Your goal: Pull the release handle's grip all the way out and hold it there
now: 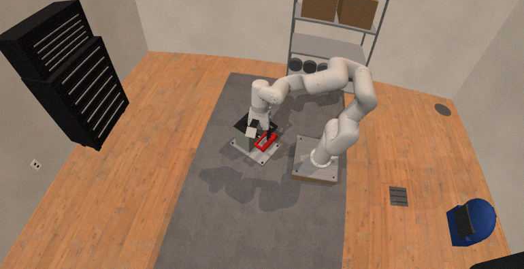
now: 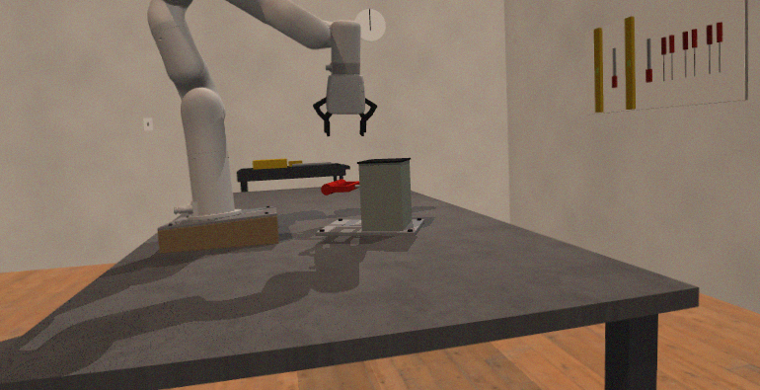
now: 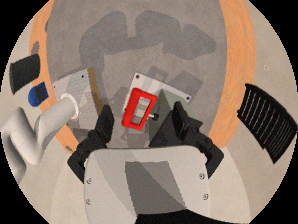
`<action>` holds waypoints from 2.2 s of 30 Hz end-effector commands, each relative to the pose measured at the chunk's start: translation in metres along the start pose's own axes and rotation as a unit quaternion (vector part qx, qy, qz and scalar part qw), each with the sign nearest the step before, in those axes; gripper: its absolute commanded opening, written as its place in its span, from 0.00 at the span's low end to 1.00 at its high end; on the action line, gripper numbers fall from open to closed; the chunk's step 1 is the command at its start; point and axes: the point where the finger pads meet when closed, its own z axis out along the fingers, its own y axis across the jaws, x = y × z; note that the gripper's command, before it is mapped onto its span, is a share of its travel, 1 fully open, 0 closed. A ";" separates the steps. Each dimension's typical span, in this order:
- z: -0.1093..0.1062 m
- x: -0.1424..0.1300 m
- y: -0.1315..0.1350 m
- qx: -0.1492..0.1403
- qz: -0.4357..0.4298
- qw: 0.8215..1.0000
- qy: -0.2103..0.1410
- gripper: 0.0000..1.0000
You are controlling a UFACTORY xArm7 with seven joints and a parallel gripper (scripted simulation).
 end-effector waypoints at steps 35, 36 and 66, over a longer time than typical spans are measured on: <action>0.020 -0.041 -0.019 -0.022 0.109 0.992 -0.052 1.00; 0.023 -0.048 -0.023 -0.025 0.125 0.990 -0.060 1.00; 0.031 -0.065 -0.032 -0.033 0.165 0.983 -0.079 1.00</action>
